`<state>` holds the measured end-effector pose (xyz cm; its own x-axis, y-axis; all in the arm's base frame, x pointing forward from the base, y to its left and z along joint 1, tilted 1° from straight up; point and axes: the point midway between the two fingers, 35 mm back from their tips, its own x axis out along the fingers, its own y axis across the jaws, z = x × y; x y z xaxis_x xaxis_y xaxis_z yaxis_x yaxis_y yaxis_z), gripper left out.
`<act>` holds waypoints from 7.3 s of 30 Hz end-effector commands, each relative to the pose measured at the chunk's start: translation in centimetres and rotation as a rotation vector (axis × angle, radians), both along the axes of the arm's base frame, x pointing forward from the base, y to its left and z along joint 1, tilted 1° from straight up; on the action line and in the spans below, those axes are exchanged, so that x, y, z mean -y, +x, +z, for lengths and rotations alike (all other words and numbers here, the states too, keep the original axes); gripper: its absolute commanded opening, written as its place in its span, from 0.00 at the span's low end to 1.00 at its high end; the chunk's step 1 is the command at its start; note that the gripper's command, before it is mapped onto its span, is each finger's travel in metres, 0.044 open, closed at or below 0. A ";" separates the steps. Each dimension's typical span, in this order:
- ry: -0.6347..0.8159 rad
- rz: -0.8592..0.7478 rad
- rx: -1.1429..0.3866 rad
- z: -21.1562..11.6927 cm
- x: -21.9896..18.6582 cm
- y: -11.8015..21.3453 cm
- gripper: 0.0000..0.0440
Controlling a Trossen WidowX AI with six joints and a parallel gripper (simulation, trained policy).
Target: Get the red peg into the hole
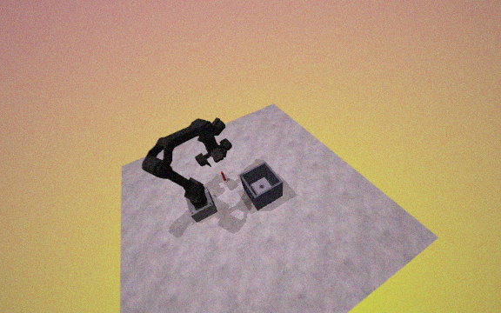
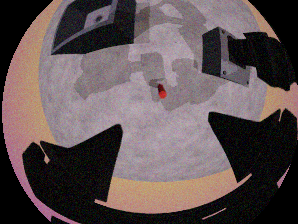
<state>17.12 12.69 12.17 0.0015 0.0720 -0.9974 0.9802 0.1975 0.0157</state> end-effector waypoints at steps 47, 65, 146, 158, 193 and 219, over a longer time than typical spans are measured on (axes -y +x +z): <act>-0.177 0.075 -0.070 -15.3 1.0 -0.7 0.43; -0.113 0.108 0.004 -14.8 -0.8 1.2 0.00; -0.169 -0.003 0.194 -0.1 14.3 12.6 0.00; -0.168 -0.008 0.151 -2.0 16.7 13.1 0.00; -0.124 0.047 0.092 -9.7 19.7 14.8 0.02; 0.047 0.072 0.061 -9.3 20.4 16.0 0.43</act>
